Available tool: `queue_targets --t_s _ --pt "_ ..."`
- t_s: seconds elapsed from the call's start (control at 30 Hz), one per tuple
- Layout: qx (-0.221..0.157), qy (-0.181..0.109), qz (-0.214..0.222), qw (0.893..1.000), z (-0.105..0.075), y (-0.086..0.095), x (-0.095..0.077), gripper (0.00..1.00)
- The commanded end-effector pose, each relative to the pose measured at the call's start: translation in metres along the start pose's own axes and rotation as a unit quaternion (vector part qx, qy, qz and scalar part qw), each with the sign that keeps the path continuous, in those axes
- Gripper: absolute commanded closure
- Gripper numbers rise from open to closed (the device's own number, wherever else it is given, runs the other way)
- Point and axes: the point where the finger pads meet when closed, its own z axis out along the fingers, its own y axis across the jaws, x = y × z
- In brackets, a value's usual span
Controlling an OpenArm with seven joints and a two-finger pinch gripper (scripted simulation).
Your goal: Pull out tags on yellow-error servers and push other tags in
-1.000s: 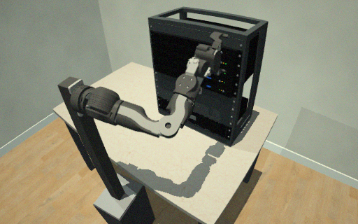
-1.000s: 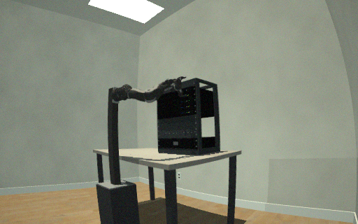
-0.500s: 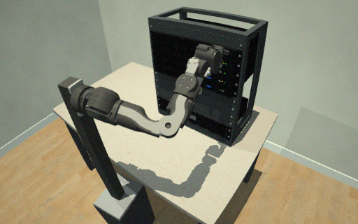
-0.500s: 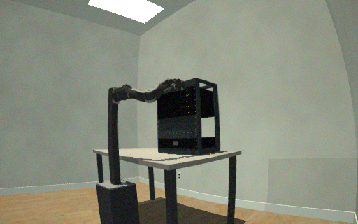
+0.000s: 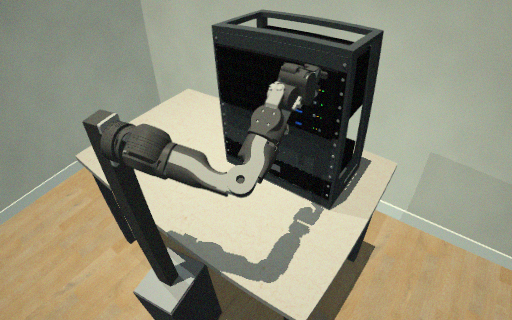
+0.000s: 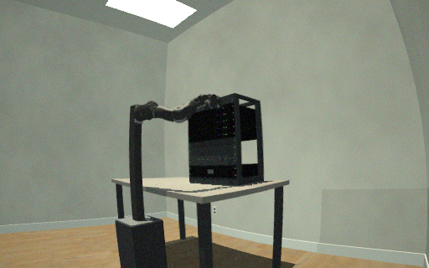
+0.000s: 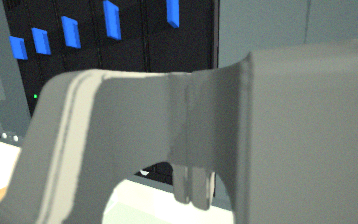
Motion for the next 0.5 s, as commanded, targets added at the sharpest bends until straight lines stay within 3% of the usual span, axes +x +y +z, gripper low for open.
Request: queue_targets --t_s 0.0,0.07,0.1,0.3,0.47 --pt "-0.002 -0.001 0.0 1.0 -0.001 0.003 -0.001 1.0" --pt "-0.002 -0.001 0.0 1.0 -0.001 0.003 -0.001 1.0" --pt "-0.002 -0.001 0.0 1.0 -0.001 0.003 -0.001 0.9" --pt "-0.002 -0.001 0.0 1.0 -0.003 -0.001 0.001 0.9" --pt "-0.002 -0.001 -0.001 1.0 -0.009 -0.015 0.006 0.9"
